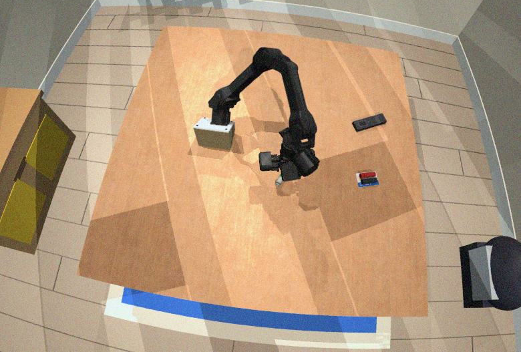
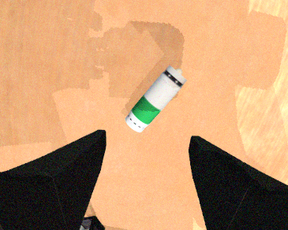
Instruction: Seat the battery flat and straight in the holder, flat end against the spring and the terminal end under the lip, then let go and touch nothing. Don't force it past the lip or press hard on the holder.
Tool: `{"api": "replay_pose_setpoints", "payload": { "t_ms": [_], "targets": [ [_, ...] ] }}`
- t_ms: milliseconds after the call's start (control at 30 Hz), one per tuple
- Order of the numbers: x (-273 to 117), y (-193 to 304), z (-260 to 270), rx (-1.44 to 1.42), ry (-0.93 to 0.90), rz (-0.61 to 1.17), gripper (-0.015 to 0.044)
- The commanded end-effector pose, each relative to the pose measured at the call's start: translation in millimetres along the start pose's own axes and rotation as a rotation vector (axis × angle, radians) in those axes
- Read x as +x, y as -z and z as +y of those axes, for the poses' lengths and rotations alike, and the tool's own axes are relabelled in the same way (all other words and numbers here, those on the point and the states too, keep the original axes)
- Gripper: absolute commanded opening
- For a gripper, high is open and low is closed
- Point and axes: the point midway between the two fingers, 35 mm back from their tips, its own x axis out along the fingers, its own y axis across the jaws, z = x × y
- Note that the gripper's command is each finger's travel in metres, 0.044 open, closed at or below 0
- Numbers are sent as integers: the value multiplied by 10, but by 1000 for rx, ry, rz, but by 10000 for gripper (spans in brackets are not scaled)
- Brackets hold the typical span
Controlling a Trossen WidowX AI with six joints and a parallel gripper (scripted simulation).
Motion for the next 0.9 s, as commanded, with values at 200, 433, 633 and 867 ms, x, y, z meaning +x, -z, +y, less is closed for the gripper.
{"api": "replay_pose_setpoints", "payload": {
  "t_ms": [200, 433, 633, 867],
  "targets": [
    [282, -24, -65, 612, 2, 14, 227],
    [282, -24, -65, 612, 2, 14, 227],
    [307, -25, -64, 612, 2, 14, 227],
    [423, -27, -59, 612, 2, 14, 227]
  ]
}}
